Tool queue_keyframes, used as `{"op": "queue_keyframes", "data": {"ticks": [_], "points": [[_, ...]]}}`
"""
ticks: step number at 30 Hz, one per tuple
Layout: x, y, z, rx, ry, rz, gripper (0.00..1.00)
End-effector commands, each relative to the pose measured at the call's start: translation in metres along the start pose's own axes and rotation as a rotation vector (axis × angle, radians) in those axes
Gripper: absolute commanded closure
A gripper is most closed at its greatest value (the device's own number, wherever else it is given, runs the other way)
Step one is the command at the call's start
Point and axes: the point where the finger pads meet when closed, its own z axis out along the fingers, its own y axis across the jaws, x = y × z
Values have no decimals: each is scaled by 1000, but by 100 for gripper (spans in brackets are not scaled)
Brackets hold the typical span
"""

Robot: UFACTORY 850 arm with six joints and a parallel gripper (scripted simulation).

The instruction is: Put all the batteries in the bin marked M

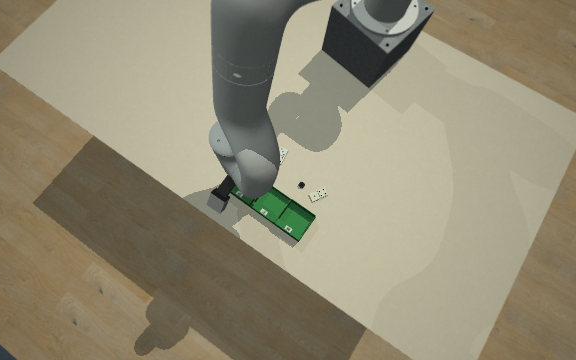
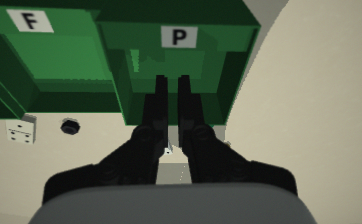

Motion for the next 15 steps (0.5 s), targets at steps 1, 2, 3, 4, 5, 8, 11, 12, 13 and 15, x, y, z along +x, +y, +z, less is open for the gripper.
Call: {"op": "queue_keyframes", "data": {"ticks": [1, 2, 3, 4, 5, 8, 11, 12, 13, 15], "points": [[1, 0, -16, 0, 2, 0, 93], [1, 0, -20, 0, 2, 0, 93], [1, 0, -24, 0, 2, 0, 93], [1, 0, -28, 0, 2, 0, 93], [1, 0, -32, 0, 2, 0, 93], [1, 0, -34, 0, 2, 0, 93], [1, 0, -34, 0, 2, 0, 93], [1, 0, -34, 0, 2, 0, 93], [1, 0, -34, 0, 2, 0, 93], [1, 0, -34, 0, 2, 0, 93]]}}
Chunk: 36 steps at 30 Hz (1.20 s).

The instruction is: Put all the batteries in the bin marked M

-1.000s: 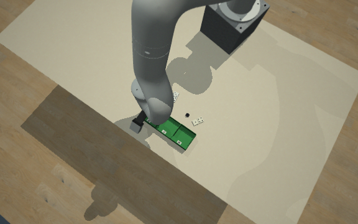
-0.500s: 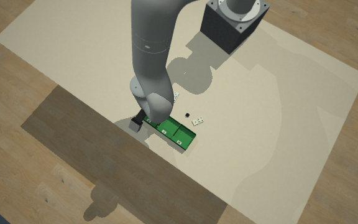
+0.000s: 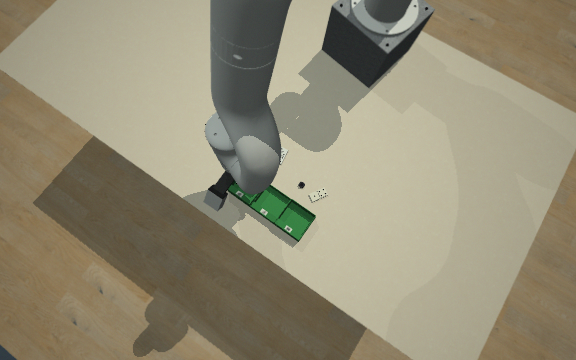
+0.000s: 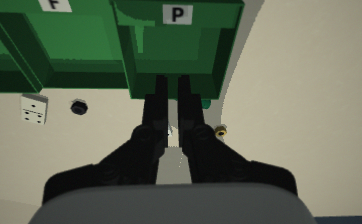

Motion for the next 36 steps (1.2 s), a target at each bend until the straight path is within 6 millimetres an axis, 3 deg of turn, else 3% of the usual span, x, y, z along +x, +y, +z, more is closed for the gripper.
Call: {"op": "queue_keyframes", "data": {"ticks": [1, 14, 19, 29, 36], "points": [[2, -5, -3, 0, 2, 0, 93], [10, -70, -3, 0, 2, 0, 93], [11, -84, -3, 0, 2, 0, 93], [12, -85, -3, 0, 2, 0, 93], [12, -85, 11, 0, 2, 0, 93]]}}
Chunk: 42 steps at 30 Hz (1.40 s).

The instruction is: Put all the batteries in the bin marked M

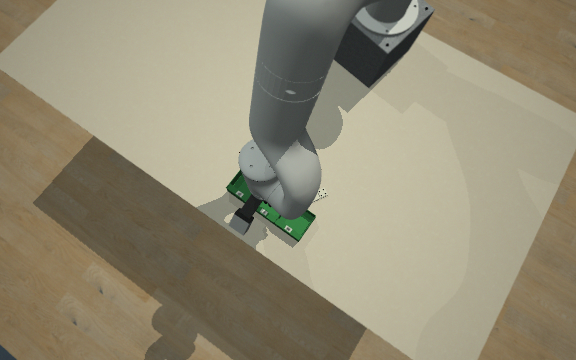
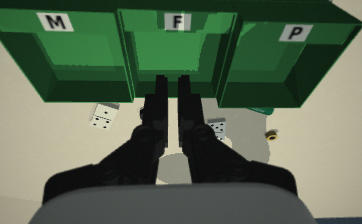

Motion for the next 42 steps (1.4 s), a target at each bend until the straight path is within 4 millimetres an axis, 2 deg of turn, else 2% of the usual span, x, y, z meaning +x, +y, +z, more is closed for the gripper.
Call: {"op": "queue_keyframes", "data": {"ticks": [1, 19, 42], "points": [[1, 0, 11, 0, 2, 0, 93], [1, 0, 54, 0, 2, 0, 93], [1, 0, 54, 0, 2, 0, 93]]}}
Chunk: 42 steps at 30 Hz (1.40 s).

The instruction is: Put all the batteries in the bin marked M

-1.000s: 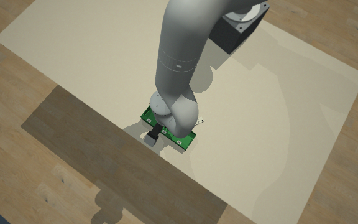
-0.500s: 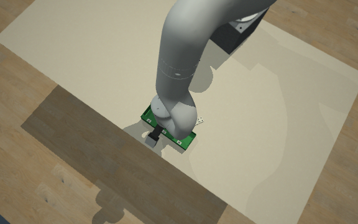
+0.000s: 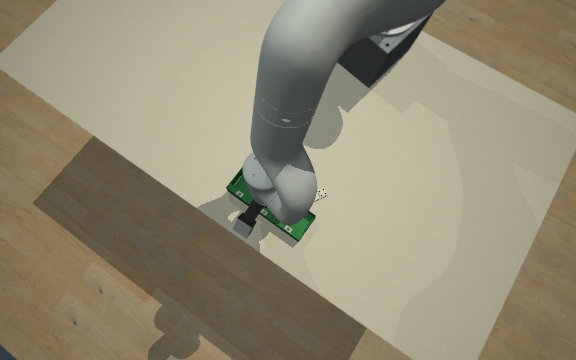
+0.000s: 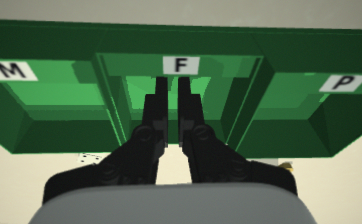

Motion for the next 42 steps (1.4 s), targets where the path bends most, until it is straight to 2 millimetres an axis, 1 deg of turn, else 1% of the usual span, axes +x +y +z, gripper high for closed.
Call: {"op": "queue_keyframes", "data": {"ticks": [1, 30, 42], "points": [[1, 0, -1, 0, 2, 0, 93], [1, 0, -1, 0, 2, 0, 93], [1, 0, -14, 0, 2, 0, 93]]}}
